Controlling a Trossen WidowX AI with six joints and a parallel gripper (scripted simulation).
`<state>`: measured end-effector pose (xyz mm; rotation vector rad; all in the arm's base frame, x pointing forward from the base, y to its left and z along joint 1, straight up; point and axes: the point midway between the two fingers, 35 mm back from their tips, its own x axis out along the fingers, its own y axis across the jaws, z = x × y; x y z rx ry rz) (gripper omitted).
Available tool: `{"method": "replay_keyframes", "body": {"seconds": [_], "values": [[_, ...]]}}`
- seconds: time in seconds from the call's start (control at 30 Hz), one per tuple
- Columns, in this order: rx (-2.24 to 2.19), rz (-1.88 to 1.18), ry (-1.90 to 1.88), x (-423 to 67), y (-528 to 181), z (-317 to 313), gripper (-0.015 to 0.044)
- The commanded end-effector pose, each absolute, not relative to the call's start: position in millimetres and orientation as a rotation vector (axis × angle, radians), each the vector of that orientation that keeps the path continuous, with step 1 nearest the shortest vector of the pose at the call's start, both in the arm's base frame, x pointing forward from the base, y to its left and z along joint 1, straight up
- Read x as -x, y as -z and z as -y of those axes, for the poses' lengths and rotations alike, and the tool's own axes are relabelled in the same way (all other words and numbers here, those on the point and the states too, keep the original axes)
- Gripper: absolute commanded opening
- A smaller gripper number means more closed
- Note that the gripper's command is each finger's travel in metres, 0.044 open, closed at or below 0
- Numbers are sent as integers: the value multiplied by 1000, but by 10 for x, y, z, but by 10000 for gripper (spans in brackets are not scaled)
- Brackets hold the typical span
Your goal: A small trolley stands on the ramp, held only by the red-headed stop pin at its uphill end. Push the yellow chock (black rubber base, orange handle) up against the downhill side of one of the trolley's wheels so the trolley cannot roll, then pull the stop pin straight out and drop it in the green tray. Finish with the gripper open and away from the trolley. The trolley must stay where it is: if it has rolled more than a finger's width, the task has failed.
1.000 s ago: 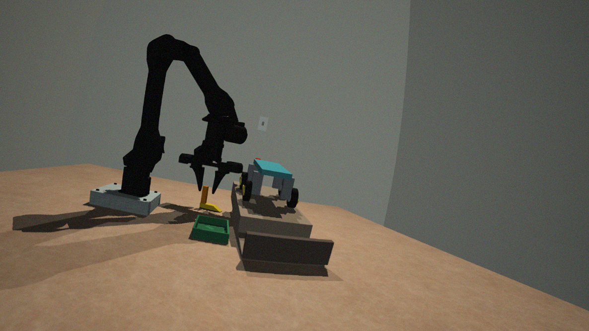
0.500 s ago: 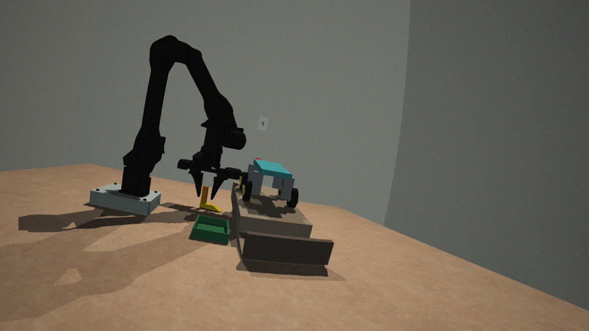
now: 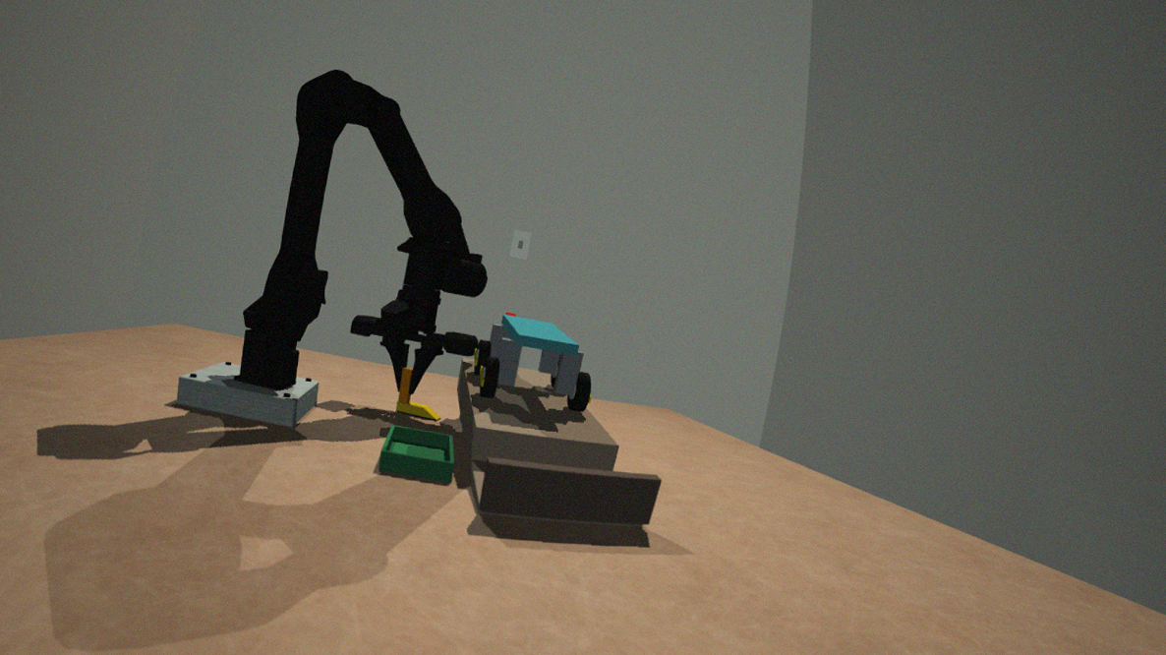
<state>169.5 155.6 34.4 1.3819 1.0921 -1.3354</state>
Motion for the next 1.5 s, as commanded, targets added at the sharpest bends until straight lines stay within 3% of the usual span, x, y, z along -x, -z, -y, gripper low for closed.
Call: {"method": "replay_keyframes", "body": {"seconds": [0.0,0.03,1.47], "values": [[-1383,-1092,1334,-1697,-347,-1557,18],[-1383,-1092,1335,-1697,-355,-1557,0],[-1377,-1095,1344,-1651,-1640,-1521,0]]}}
